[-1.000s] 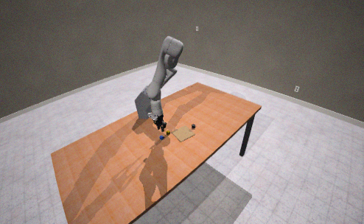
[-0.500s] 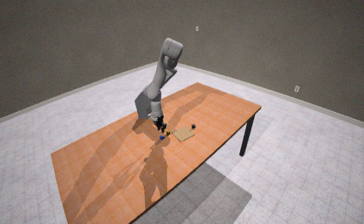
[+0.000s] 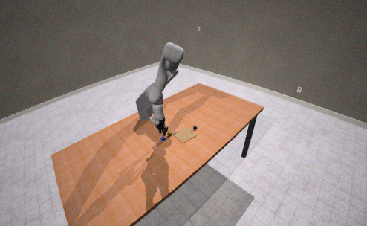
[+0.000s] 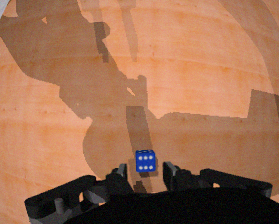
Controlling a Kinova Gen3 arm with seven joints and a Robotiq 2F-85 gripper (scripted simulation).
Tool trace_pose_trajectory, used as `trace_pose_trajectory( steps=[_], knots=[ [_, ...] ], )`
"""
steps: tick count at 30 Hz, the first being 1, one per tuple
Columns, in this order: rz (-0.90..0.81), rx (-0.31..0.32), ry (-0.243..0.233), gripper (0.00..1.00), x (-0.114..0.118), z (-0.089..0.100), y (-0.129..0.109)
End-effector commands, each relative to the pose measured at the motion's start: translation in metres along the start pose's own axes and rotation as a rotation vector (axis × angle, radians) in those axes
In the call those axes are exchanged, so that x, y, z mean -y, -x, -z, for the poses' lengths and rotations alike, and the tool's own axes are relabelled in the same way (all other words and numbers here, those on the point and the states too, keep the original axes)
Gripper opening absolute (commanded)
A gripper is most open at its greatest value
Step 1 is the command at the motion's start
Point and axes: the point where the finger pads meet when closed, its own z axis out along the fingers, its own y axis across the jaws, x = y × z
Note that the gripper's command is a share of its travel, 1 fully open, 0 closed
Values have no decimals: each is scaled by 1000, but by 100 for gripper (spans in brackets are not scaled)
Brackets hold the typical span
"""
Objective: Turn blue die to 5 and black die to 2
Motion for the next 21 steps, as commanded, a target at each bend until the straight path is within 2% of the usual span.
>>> trace_pose_trajectory(
  steps=[1, 21],
  knots=[
    [2, 0, 9, 41, -3, -7, -1],
    [2, 0, 9, 41, -3, -24, -1]
  ],
)
